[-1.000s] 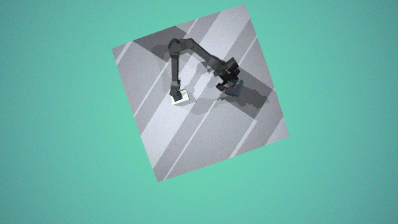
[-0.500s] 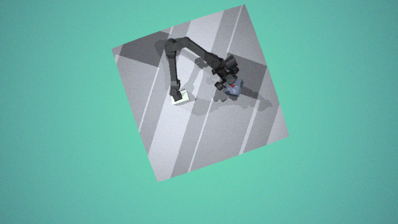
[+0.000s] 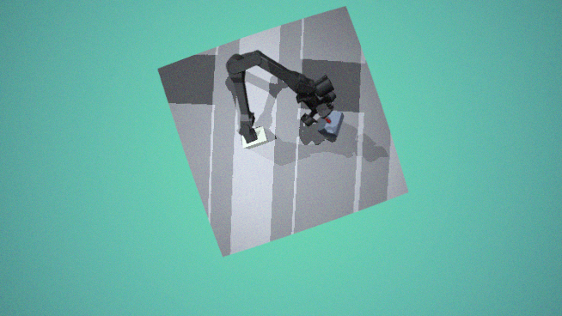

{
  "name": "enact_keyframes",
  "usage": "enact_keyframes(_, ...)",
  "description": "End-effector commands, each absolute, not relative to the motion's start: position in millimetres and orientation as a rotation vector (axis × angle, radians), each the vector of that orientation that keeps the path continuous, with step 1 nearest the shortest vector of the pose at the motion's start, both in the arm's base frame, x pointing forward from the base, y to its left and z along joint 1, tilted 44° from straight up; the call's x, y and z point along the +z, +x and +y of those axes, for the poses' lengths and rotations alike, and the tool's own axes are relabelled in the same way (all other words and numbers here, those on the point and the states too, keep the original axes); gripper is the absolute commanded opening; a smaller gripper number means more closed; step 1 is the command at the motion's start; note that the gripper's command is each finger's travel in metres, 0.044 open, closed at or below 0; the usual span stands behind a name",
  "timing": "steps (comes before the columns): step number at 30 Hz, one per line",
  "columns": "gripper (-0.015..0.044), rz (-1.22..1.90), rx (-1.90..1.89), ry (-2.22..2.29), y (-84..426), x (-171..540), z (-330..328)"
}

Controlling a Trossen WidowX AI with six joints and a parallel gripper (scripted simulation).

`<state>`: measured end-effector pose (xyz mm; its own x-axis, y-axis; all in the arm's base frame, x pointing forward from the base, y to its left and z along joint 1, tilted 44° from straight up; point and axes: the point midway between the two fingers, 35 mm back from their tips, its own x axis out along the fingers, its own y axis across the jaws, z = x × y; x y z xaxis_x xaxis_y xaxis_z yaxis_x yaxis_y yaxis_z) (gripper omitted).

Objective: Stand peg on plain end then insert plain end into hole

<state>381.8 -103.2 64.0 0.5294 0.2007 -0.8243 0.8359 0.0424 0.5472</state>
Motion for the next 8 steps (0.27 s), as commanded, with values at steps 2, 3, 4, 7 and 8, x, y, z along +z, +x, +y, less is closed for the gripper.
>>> enact_keyframes(2, 0.044, 0.937, -0.608, 1.481, 378.0, 71.4, -104.6)
enact_keyframes(3, 0.044, 0.937, -0.608, 1.481, 377.0, 72.7, -104.9)
enact_keyframes(4, 0.044, 0.937, -0.608, 1.481, 376.0, 74.0, -105.3)
enact_keyframes(7, 0.044, 0.937, -0.609, 1.481, 373.2, 77.6, -106.4)
enact_keyframes(8, 0.044, 0.937, -0.609, 1.481, 372.8, 78.2, -106.6)
